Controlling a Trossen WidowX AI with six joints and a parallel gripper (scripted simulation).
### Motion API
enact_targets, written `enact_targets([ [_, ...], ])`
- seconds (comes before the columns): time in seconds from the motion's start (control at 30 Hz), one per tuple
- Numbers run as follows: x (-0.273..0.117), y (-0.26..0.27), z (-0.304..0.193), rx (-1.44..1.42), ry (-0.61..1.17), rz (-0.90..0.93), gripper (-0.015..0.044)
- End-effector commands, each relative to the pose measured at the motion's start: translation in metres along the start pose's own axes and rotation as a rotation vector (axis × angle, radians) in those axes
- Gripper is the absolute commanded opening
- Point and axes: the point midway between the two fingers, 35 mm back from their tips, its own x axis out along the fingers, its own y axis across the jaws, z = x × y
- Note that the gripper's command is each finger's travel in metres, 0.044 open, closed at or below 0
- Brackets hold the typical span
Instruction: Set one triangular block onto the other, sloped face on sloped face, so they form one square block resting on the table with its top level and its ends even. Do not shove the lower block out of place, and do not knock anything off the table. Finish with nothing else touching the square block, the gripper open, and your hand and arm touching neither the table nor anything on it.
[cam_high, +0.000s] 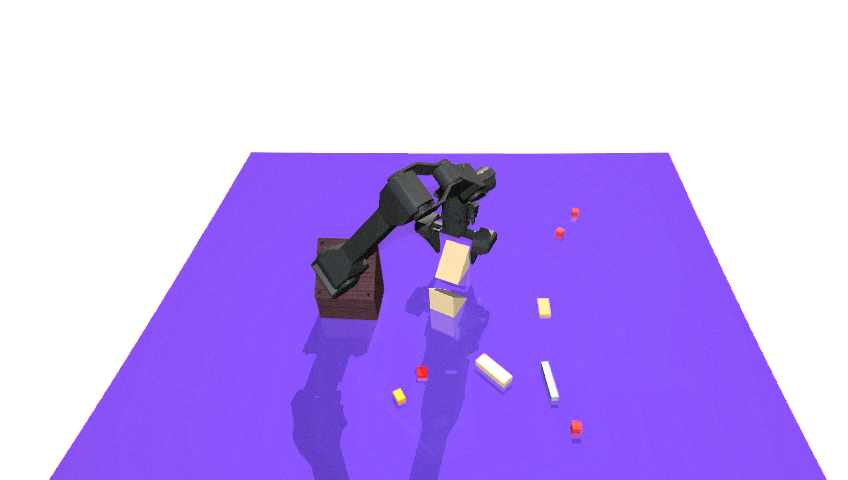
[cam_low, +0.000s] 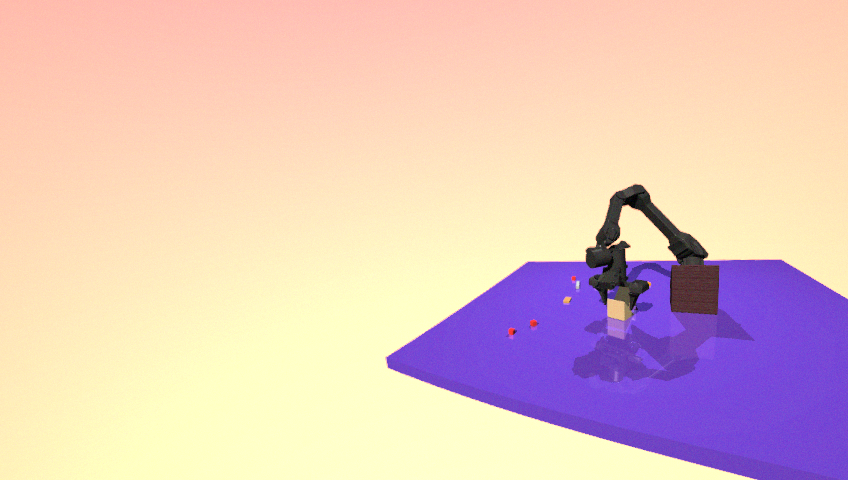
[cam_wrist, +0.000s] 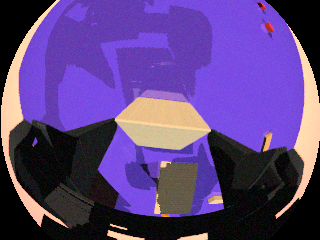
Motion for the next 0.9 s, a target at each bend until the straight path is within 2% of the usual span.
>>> enact_targets([
  [0.0, 0.008, 0.0, -0.001, -0.003, 0.004, -0.005, 0.044],
  [0.53, 0.031, 0.002, -0.004, -0.002, 0.008, -0.006, 0.044],
  [0.73, 0.031, 0.002, -0.004, -0.002, 0.008, -0.006, 0.0282],
  [0.87, 0.031, 0.002, -0.004, -0.002, 0.008, -0.006, 0.0256],
])
